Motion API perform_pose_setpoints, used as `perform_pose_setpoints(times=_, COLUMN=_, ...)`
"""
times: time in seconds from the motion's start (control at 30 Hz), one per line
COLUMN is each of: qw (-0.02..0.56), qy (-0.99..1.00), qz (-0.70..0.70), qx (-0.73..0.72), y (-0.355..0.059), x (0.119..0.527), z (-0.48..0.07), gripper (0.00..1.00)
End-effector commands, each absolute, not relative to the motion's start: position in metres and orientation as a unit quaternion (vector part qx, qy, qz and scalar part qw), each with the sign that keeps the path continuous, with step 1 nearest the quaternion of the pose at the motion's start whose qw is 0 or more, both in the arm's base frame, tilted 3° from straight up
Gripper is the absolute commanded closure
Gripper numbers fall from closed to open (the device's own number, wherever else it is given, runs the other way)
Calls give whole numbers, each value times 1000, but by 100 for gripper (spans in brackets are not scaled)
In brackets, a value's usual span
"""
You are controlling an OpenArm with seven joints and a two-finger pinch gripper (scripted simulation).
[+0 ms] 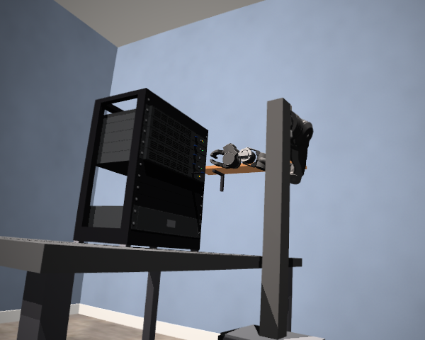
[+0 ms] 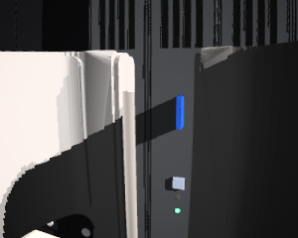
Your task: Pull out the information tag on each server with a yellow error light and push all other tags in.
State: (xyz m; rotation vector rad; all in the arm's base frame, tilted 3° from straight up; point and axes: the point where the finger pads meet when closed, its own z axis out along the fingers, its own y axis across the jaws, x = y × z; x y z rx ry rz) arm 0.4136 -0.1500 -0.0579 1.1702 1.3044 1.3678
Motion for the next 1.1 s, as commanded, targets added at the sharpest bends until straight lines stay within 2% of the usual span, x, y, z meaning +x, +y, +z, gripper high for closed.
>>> perform_pose_setpoints(times=0.0, qw=443, qy=524, qz=550, qx=476, y=-153, x=413, z=-43, gripper=90)
perform_pose_setpoints(times=0.37, qw=443, qy=524, qz=549, qx=478, y=-158, x=415, z=15, gripper=90)
perform_pose_setpoints(times=1.07, qw=443, qy=524, qz=549, qx=477, y=-158, x=415, z=19, gripper=90)
